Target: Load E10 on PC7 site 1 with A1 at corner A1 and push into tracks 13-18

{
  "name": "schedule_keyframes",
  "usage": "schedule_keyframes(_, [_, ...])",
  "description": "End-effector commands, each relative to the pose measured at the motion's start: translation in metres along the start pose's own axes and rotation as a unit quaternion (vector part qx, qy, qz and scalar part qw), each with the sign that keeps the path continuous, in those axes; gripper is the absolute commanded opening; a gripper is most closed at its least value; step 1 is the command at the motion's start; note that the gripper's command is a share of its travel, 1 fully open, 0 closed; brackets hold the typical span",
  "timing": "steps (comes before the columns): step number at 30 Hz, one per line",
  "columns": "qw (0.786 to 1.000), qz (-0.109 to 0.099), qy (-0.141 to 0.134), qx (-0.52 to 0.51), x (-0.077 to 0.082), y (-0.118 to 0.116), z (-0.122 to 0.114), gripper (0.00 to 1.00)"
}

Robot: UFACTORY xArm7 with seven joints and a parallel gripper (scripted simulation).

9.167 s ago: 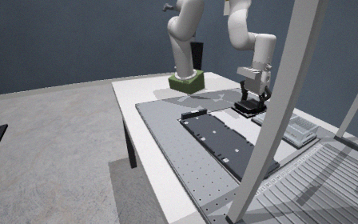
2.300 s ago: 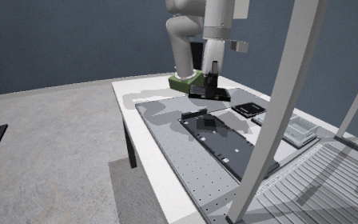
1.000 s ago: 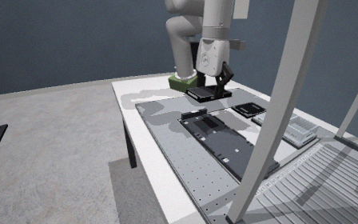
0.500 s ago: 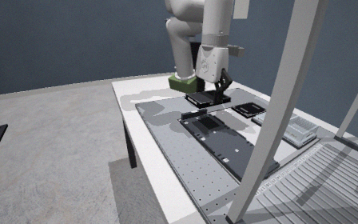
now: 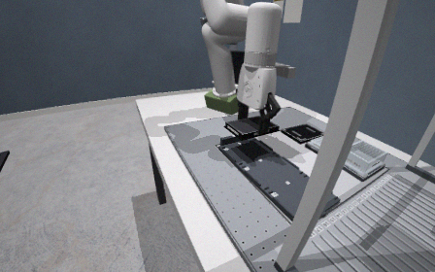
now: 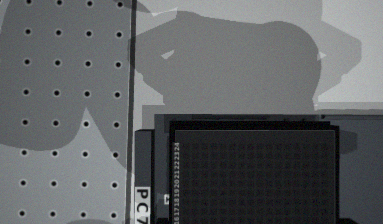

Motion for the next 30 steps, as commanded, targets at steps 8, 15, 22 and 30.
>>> schedule_keyframes(8, [1.000, -0.002, -0.001, 0.000, -0.018, 0.002, -0.001, 0.00])
schedule_keyframes(15, [1.000, -0.002, -0.001, 0.000, -0.026, 0.002, -0.001, 0.00])
schedule_keyframes(22, [1.000, -0.002, -0.001, 0.000, -0.038, 0.002, -0.001, 0.00])
schedule_keyframes(30, [1.000, -0.002, -0.001, 0.000, -0.049, 0.002, -0.001, 0.00])
Point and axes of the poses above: the point where the finger pads meet when closed, its own x axis back along the fingers, its own y axis across the jaws, z = x × y, the point moved 2 cm from there along x, back along the fingers, and after that the axes turned 6 degrees about x, right-handed, at the moved point
